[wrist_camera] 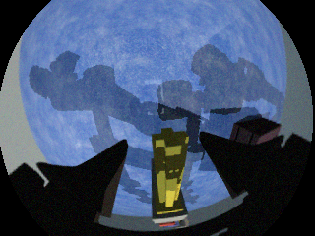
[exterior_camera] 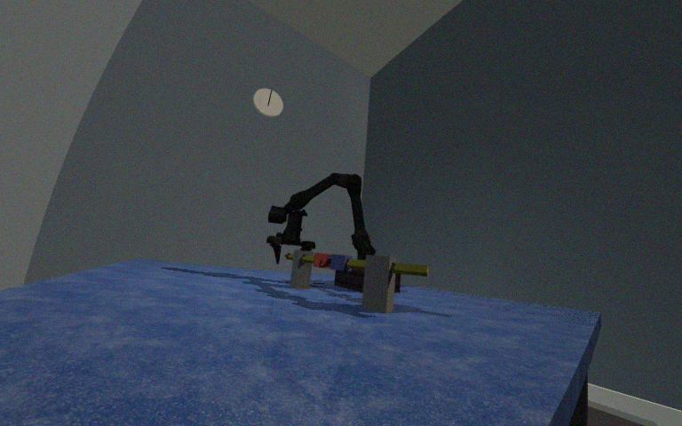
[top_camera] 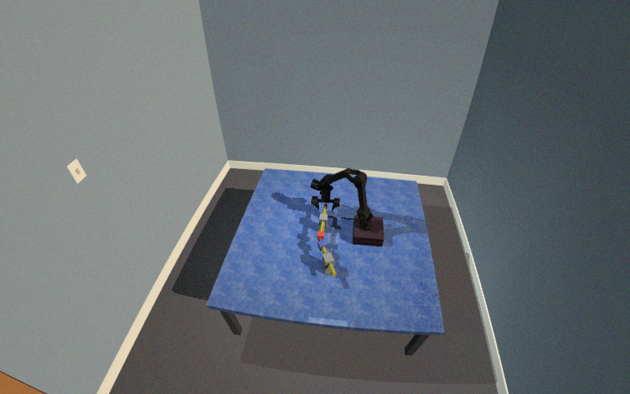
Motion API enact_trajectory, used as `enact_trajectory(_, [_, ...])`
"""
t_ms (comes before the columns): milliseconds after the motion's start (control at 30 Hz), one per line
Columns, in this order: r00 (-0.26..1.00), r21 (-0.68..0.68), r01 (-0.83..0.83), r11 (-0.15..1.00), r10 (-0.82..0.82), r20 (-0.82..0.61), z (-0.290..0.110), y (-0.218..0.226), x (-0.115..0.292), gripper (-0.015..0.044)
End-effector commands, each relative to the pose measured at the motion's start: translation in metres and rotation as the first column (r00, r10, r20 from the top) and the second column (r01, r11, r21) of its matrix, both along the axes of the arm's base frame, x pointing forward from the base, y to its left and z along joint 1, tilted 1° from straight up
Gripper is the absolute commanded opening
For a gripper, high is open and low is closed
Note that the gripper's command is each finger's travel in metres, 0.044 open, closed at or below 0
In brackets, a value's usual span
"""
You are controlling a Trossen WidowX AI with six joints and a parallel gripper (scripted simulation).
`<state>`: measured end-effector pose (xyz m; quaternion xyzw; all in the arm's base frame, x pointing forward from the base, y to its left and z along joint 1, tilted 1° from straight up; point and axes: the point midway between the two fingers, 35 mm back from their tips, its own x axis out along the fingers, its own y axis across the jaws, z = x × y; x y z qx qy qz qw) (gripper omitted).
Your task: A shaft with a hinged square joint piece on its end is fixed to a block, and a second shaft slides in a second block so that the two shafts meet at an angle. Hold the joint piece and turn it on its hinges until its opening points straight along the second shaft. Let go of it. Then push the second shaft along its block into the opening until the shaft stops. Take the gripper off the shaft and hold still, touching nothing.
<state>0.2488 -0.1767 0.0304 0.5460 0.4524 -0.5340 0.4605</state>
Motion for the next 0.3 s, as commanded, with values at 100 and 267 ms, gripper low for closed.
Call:
enact_trajectory(100, [1.0, 0.0, -0.001, 1.0, 0.001, 0.0, 0.002, 0.0, 0.0, 0.044])
enact_trajectory(267, [1.0, -0.002, -0.001, 1.0, 0.001, 0.001, 0.028, -0.001, 0.0, 0.044])
